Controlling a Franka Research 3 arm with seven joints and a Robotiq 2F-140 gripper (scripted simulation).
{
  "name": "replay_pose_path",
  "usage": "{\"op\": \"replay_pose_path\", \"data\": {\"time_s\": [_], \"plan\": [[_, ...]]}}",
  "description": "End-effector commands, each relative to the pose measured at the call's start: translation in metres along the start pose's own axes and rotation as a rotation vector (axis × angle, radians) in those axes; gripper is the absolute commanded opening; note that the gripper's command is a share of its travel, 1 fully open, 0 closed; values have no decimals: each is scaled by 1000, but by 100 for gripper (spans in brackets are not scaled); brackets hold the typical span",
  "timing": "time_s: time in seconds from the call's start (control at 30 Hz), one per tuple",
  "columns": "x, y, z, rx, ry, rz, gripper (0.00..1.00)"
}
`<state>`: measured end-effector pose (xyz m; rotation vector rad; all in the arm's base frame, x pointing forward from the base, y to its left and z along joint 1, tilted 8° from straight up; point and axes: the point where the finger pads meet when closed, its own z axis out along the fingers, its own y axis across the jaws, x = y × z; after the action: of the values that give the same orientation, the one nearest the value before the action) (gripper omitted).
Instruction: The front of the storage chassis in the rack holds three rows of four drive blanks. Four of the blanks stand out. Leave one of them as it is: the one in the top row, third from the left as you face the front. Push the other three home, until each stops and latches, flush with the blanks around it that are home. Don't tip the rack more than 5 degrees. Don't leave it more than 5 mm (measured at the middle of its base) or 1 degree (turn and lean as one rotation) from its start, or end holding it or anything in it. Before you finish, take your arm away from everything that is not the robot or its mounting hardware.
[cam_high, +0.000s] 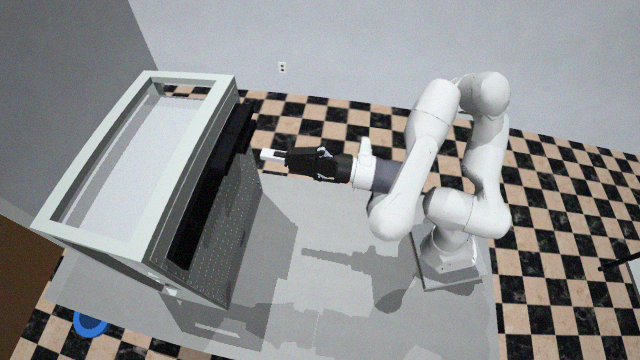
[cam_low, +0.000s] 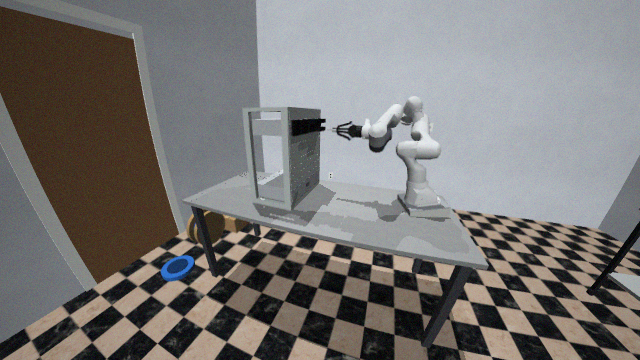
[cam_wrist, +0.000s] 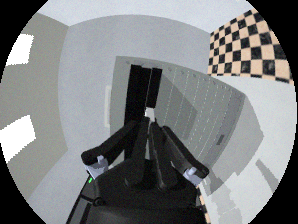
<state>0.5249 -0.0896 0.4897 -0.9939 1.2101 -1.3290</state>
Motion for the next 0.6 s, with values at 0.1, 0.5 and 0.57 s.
{"op": "replay_pose_path", "data": {"time_s": [0.1,0.5,0.57], "plan": [[26,2,1,-11,-29,-21,0],[58,1,0,-11,-29,-21,0],[59,1,0,-11,-29,-21,0]]}}
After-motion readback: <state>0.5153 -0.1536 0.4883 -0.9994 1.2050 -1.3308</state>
